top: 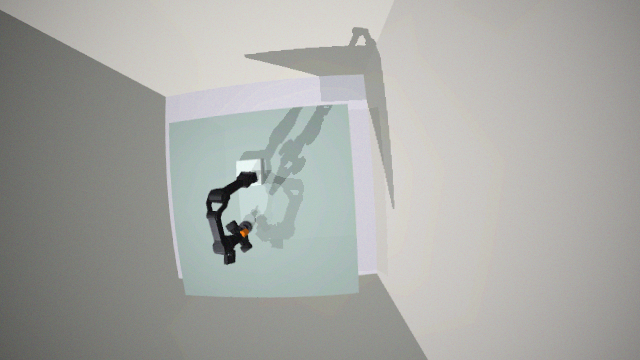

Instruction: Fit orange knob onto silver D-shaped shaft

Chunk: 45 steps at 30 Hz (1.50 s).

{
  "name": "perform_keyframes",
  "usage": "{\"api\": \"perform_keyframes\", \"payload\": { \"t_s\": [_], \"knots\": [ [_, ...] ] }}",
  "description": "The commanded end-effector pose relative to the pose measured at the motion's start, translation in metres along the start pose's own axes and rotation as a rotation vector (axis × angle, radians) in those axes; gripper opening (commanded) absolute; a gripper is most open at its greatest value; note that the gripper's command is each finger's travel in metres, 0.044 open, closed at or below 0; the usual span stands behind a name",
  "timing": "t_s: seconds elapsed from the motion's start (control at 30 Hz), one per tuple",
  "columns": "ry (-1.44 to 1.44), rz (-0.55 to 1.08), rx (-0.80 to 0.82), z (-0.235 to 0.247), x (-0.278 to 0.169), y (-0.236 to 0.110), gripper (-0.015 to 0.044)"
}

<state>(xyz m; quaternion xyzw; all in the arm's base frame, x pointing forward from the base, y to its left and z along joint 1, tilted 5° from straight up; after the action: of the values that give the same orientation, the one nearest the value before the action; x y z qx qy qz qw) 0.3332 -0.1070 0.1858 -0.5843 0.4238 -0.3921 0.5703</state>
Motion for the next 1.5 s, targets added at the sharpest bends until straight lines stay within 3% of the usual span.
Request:
{"api": "perform_keyframes", "payload": {
  "t_s": [0.0, 0.77, 1.47],
  "knots": [
    [-0.003, -0.004, -0.004, -0.007, 0.012, 0.004, 0.0],
    [0.002, -0.005, -0.006, -0.023, 0.035, 0.037, 0.0],
    [0.006, -0.005, -0.006, -0.023, 0.035, 0.037, 0.0]
  ]
}}
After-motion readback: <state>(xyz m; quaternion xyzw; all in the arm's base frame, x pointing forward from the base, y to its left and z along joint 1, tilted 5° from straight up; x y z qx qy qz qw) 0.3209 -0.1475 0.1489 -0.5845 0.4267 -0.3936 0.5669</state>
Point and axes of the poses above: the point midway between the two fingers, 35 mm back from their tips, its own y axis out along the fingers, its own z axis across the jaws, x = y × z, the point moved 10 cm from there along -y, back along the fingers, and after that the axes turned 1 degree about y, right-handed, at the moved point
